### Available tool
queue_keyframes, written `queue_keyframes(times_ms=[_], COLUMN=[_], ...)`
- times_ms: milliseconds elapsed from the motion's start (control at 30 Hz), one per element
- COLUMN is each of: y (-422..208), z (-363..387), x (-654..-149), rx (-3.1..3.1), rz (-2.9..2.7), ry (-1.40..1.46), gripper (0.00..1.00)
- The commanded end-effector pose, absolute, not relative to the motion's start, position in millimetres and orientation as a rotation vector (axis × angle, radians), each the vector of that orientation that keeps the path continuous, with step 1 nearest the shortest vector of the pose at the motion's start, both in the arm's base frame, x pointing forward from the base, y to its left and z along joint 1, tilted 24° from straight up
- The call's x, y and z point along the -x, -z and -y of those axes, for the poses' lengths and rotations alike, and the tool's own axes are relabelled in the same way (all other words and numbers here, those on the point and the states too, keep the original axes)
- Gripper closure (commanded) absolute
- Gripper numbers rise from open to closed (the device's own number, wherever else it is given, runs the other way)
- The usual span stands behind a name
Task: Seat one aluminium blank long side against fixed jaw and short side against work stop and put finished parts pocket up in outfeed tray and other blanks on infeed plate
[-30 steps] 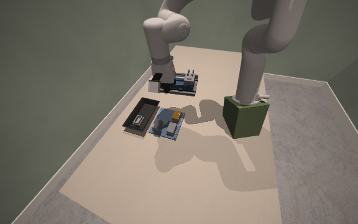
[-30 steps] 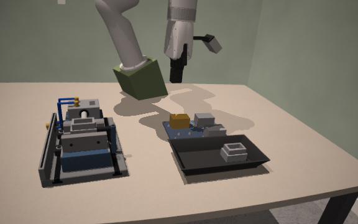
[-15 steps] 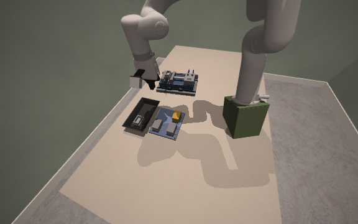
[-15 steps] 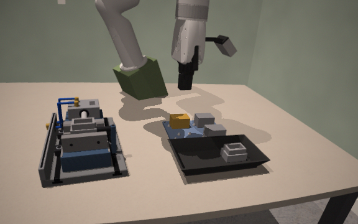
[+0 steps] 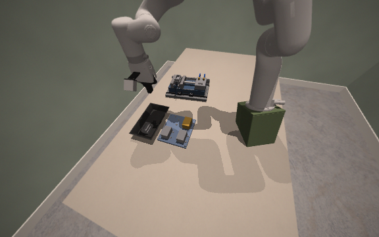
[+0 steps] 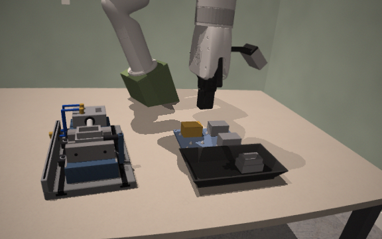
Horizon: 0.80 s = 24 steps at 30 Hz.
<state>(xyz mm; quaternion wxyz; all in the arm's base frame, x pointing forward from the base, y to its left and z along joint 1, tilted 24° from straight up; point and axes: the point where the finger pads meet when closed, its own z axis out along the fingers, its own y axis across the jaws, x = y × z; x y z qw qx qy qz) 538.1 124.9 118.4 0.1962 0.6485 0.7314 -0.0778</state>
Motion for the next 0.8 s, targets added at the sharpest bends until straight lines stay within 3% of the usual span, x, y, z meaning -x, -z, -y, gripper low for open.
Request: queue_keyframes(times_ms=[0, 767], y=[-119.7, -100.5], z=[-126.2, -118.5], x=[-546.7, -550.6], rx=[-1.818, -1.818], rz=[-2.05, -2.05], ry=[0.222, 0.222], gripper=[1.0, 1.0])
